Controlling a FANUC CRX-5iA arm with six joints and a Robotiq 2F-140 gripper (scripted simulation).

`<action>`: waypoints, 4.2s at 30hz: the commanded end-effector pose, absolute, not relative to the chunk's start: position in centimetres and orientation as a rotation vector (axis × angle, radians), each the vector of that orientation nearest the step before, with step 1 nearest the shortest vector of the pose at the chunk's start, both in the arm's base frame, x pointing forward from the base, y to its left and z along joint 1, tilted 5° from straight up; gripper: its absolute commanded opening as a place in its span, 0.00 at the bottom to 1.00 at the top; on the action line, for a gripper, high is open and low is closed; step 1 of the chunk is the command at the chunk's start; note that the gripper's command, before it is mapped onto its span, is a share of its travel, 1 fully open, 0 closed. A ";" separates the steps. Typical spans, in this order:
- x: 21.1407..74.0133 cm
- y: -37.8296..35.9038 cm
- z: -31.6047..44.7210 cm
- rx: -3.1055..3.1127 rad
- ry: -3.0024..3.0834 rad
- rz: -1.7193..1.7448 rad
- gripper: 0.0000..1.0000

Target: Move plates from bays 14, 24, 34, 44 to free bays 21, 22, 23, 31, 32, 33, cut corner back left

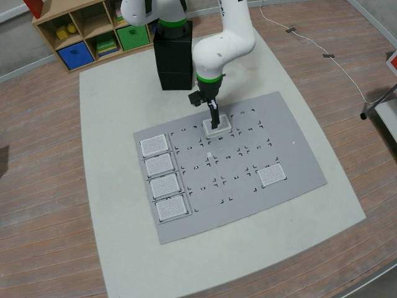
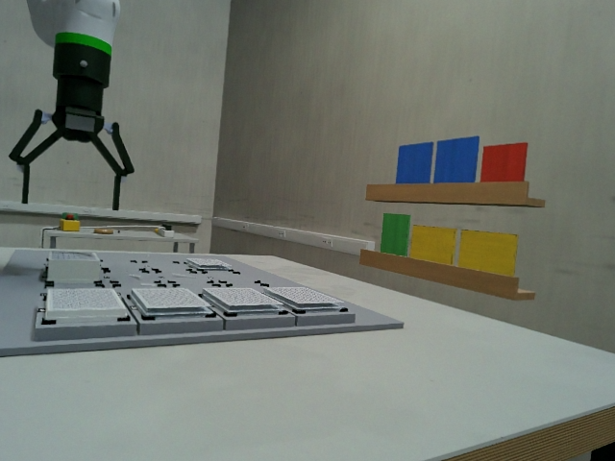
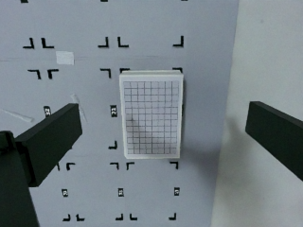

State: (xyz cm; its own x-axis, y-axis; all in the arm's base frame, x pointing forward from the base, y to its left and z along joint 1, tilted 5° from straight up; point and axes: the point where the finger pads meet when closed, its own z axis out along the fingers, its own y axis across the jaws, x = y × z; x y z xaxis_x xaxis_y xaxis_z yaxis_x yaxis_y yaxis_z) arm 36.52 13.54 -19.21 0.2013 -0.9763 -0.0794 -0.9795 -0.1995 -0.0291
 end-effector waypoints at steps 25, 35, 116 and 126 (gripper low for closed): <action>37.1 11.2 -19.3 -2.377 1.939 0.065 1.00; 37.9 7.3 -19.4 -2.377 1.939 0.065 1.00; 43.2 -18.6 -20.3 -2.377 1.939 0.064 1.00; 43.2 -18.6 -20.3 -2.377 1.939 0.064 1.00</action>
